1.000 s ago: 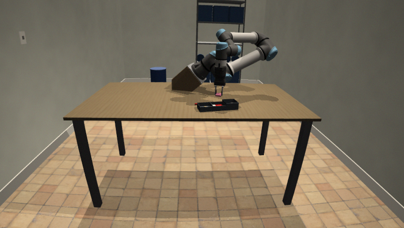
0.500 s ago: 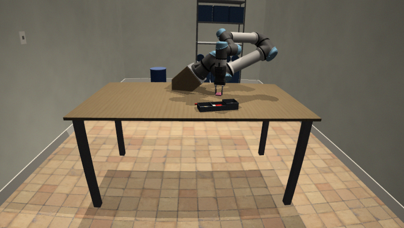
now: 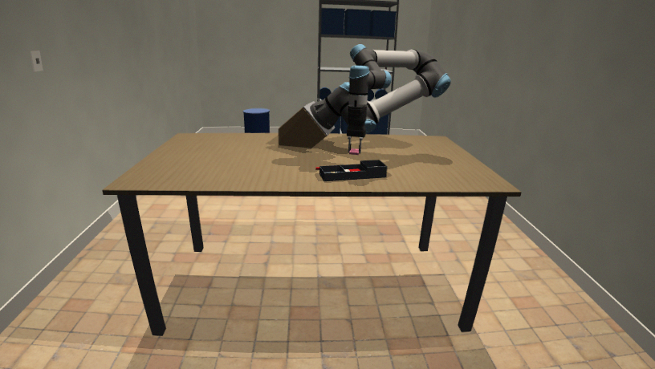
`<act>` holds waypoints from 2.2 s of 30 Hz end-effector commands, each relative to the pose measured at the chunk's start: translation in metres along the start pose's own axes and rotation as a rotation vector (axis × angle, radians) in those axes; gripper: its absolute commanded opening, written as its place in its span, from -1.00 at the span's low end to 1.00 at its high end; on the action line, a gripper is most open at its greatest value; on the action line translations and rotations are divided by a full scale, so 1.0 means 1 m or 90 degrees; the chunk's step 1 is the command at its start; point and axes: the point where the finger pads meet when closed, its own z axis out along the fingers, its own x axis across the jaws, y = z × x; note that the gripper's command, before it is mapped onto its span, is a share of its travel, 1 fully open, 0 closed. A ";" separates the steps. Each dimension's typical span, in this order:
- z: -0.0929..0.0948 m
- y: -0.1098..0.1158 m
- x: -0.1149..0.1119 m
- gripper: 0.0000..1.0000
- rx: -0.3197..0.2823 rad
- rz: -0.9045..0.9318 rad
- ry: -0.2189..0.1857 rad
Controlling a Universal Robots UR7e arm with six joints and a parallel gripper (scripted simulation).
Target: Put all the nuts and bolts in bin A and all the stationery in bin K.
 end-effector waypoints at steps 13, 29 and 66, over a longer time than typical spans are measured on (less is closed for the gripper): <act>0.000 -0.090 -0.004 0.40 -0.001 -0.275 0.000; 0.000 -0.087 -0.004 0.40 -0.001 -0.275 0.000; 0.018 -0.082 -0.004 0.40 -0.001 -0.275 0.000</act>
